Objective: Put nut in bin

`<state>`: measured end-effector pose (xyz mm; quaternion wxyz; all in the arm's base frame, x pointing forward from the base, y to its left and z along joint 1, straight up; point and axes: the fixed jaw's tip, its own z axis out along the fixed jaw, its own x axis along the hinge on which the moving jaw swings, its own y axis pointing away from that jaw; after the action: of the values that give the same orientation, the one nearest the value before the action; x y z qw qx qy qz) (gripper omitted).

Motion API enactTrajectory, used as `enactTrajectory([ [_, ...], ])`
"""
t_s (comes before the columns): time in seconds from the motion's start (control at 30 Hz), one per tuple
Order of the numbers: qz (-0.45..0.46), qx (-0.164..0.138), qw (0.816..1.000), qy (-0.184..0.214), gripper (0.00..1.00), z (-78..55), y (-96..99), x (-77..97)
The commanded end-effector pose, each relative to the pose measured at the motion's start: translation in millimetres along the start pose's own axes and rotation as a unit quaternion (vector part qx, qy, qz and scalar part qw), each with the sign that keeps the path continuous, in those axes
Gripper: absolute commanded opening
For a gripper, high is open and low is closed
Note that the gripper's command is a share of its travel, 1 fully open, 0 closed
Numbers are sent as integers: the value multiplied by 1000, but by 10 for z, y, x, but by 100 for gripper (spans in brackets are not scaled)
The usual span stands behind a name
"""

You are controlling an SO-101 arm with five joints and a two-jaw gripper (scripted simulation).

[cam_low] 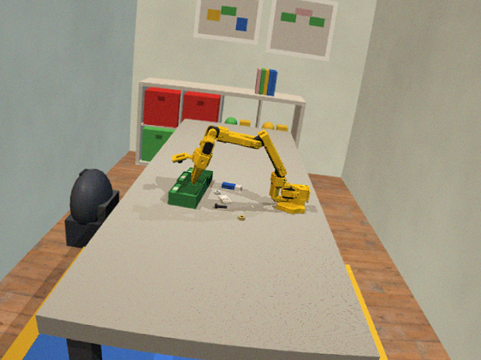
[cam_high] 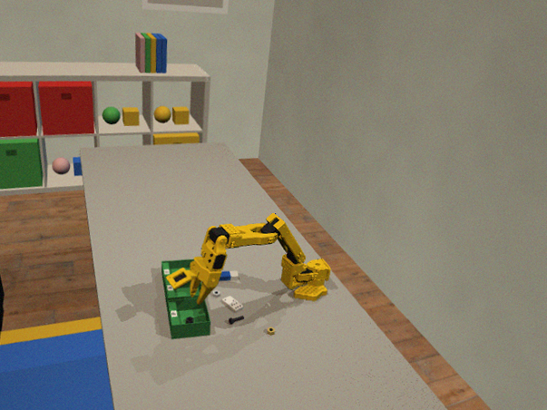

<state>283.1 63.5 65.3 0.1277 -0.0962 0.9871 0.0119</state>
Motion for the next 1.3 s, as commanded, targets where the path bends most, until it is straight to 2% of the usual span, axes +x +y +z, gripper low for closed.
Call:
enactTrajectory([
  [0.0,-3,0,999,-40,17,-252,-7,-67],
  [0.13,11,5,999,-36,17,-428,-107,68],
  [0.23,26,11,999,-32,17,-595,-200,248],
  [0.3,26,11,999,-32,17,-595,-200,248],
  [0.47,54,21,998,-24,17,-816,-320,643],
  [0.6,72,27,997,-18,17,-891,-362,920],
  [0.7,80,30,996,-16,17,-906,-373,1044],
  [0.8,83,31,996,-15,17,-909,-375,1091],
  [1.27,84,31,996,-15,17,-909,-376,1095],
])
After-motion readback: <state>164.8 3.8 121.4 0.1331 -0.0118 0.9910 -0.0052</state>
